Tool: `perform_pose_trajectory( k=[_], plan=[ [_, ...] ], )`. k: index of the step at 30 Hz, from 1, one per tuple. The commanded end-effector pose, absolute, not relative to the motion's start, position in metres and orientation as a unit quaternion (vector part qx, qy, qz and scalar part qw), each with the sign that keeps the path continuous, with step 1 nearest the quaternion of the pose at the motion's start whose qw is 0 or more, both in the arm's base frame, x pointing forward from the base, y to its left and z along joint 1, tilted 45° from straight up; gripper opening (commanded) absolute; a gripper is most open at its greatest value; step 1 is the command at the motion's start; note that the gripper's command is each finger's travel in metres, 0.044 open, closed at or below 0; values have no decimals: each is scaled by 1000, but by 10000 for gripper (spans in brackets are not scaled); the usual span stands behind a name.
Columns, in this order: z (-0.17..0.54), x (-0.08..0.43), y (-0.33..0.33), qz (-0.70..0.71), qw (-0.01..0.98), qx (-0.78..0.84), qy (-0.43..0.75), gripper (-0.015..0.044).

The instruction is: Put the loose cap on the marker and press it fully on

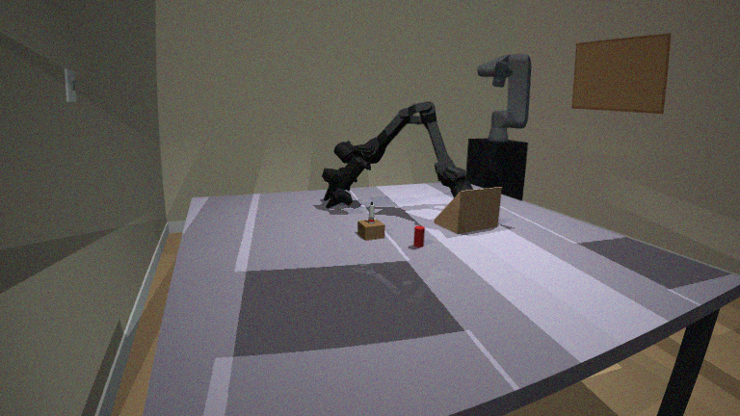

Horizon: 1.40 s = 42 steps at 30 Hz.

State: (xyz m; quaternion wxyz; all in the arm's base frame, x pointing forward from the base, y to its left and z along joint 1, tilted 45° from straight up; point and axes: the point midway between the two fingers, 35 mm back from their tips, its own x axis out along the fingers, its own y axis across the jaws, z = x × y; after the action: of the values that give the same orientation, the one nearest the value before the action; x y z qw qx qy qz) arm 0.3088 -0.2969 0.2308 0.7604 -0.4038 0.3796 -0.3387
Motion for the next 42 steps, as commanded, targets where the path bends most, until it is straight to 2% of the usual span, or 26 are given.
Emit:
perform_pose_trajectory(
  k=[1, 7, 13, 20, 26, 30, 36, 42],
  plan=[
    [192, 344, -253, -267, 787, -379, 408, 241],
    [127, 376, -174, -150, 788, -358, 477, 241],
    [70, 377, -88, -45, 749, -359, 555, 241],
    [18, 337, 7, 50, 647, -404, 645, 241],
    [-4, 274, 67, 90, 520, -485, 697, 241],
    [-5, 237, 89, 90, 443, -545, 706, 241],
    [-6, 233, 91, 89, 439, -548, 706, 241],
    [-31, 233, 67, 89, 439, -548, 706, 241]
  ],
)
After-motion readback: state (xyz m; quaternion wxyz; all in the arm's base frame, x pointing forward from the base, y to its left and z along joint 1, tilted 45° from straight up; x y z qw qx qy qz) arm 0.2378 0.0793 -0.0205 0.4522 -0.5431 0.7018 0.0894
